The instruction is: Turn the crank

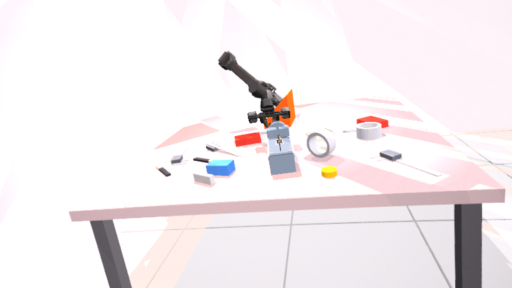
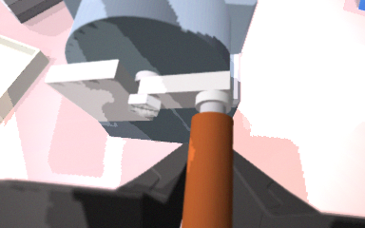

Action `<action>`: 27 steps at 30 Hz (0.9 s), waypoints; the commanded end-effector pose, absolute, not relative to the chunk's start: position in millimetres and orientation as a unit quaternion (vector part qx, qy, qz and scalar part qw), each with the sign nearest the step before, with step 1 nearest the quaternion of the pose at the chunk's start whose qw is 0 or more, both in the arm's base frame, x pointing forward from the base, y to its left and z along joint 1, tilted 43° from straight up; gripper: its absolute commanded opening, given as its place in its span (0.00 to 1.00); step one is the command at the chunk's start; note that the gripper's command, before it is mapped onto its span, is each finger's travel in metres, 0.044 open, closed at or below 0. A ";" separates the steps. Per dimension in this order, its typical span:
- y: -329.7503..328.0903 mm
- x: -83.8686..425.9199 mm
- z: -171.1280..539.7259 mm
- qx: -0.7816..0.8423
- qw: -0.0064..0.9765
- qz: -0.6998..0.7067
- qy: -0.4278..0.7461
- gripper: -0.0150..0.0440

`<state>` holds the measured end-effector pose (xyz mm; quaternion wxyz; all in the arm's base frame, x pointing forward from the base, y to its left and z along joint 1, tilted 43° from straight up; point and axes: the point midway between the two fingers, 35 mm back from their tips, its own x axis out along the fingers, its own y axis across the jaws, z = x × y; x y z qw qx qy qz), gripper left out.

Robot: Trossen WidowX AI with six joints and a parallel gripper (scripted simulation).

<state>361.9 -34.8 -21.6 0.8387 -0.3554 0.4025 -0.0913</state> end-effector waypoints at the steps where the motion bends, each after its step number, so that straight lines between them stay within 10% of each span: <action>1: -33.6 361.9 -20.8 -0.355 0.839 -0.091 0.402 0.25; 16: -34.6 361.9 -21.5 -0.356 0.839 -0.091 0.402 0.25; 27: -34.6 361.9 -21.5 -0.356 0.839 -0.091 0.402 0.74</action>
